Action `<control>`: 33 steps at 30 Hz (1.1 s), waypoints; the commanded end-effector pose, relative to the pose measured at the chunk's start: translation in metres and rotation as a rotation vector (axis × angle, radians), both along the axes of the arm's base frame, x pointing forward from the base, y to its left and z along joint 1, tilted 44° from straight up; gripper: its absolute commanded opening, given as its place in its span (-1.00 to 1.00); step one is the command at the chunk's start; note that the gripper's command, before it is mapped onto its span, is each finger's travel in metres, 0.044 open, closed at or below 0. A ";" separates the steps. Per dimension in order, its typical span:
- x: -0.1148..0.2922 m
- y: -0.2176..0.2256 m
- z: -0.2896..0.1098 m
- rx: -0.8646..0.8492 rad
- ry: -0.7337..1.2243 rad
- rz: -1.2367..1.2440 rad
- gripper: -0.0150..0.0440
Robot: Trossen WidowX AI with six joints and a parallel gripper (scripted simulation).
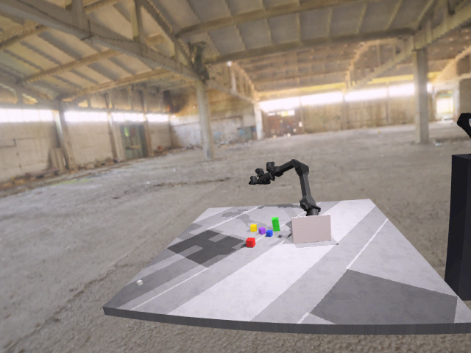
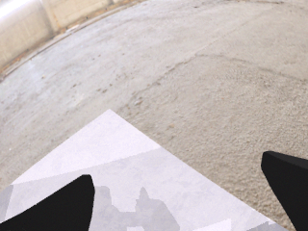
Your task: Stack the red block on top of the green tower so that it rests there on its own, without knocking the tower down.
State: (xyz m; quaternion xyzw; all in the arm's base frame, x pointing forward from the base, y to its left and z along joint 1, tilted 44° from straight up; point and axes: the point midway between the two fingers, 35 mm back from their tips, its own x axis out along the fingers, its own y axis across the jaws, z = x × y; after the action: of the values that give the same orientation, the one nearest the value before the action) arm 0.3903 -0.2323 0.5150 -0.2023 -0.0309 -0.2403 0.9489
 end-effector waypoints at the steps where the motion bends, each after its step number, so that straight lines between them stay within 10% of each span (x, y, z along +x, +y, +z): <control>1: 0.036 0.018 -0.045 0.135 0.084 0.046 1.00; 16: 0.119 0.149 -0.242 0.568 0.538 0.084 1.00; 33: 0.059 0.307 -0.419 0.543 1.077 -0.134 1.00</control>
State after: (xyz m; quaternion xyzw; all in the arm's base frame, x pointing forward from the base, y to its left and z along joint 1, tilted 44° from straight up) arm 0.4702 0.0509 0.1234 -0.0176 0.4928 -0.1474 0.8574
